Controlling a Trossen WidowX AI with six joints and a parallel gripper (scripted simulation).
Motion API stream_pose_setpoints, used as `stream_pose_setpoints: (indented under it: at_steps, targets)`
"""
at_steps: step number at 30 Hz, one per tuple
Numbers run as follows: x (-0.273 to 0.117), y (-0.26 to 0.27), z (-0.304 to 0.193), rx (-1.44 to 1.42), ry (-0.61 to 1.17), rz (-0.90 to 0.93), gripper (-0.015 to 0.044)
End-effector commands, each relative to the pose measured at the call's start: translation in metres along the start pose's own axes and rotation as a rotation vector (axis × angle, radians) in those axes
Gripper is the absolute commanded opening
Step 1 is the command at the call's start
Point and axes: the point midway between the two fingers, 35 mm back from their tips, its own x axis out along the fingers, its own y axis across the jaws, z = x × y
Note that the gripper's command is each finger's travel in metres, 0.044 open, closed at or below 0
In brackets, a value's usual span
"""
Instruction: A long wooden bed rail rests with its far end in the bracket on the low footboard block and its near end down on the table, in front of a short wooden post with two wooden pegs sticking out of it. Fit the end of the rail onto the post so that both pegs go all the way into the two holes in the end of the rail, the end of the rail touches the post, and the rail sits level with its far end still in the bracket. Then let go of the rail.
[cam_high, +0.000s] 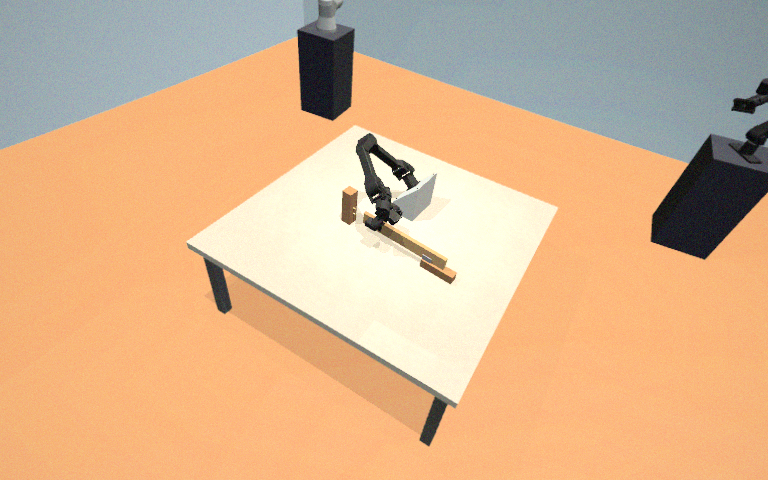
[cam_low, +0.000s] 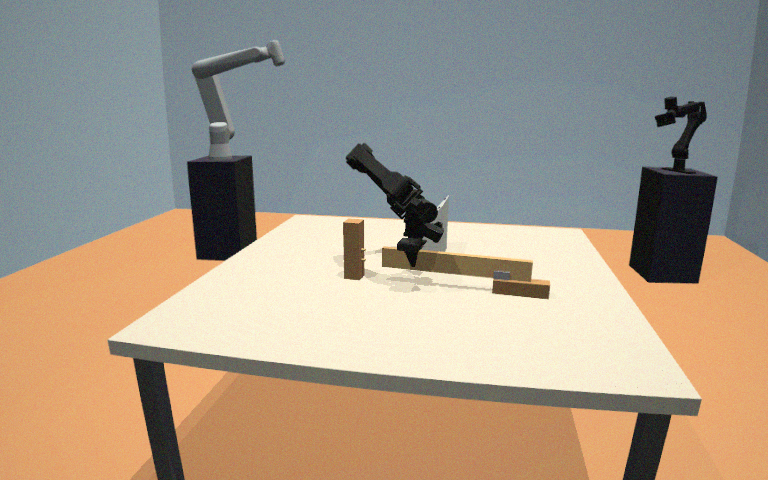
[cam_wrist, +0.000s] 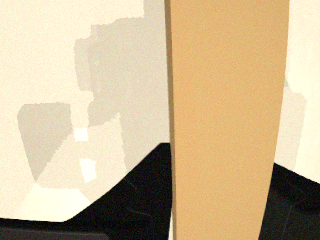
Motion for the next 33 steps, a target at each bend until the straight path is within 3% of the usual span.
stream_pose_setpoints:
  at_steps: [1, 33]
  targets:
    - [-0.0009, -0.0005, -0.0013, -0.002, -0.003, -0.004, 0.0000]
    - [-0.0015, -0.0006, -0.0108, -0.002, -0.003, -0.004, 0.0000]
